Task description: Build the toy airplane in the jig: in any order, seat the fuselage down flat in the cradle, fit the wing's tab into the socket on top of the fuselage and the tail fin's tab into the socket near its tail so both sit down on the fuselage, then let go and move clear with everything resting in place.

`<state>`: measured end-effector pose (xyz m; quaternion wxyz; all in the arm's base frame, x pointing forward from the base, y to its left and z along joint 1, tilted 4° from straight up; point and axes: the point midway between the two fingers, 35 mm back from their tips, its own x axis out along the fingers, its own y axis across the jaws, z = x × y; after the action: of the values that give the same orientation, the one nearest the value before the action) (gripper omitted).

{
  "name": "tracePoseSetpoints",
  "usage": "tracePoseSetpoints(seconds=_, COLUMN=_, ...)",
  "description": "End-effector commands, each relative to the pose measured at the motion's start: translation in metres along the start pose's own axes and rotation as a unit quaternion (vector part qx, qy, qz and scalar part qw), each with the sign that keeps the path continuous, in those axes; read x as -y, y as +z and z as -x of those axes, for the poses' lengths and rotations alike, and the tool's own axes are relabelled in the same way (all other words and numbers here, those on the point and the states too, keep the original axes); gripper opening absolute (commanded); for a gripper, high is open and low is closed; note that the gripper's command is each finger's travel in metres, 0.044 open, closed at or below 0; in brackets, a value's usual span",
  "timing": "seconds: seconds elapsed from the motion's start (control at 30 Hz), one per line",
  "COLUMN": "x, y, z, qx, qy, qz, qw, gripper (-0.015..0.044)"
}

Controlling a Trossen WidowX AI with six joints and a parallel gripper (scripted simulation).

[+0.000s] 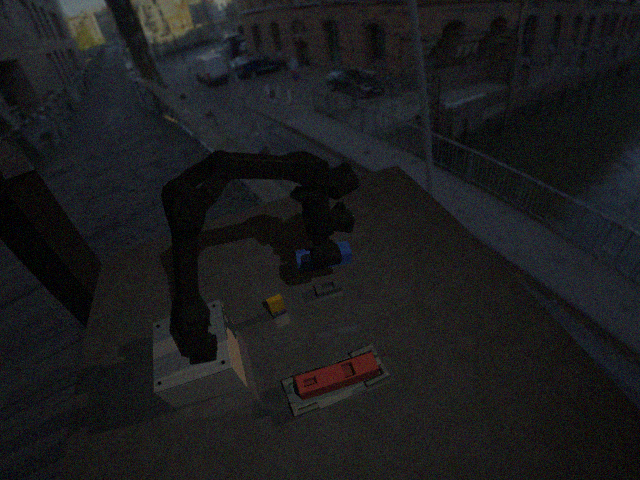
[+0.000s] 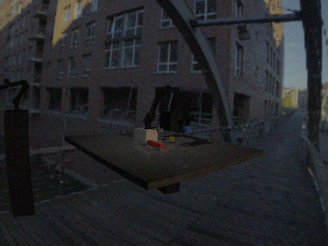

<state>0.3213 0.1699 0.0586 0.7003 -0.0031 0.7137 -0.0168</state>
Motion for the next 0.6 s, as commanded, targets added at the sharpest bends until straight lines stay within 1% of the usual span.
tracePoseSetpoints(seconds=0.0, x=0.013, y=0.005, z=-0.001, qx=0.001, qy=0.001, qz=-0.036, qw=0.999, gripper=0.0)
tracePoseSetpoints(seconds=0.57, x=0.067, y=0.019, z=-0.01, qx=0.002, qy=-0.001, qz=-0.188, qw=0.982, gripper=0.0)
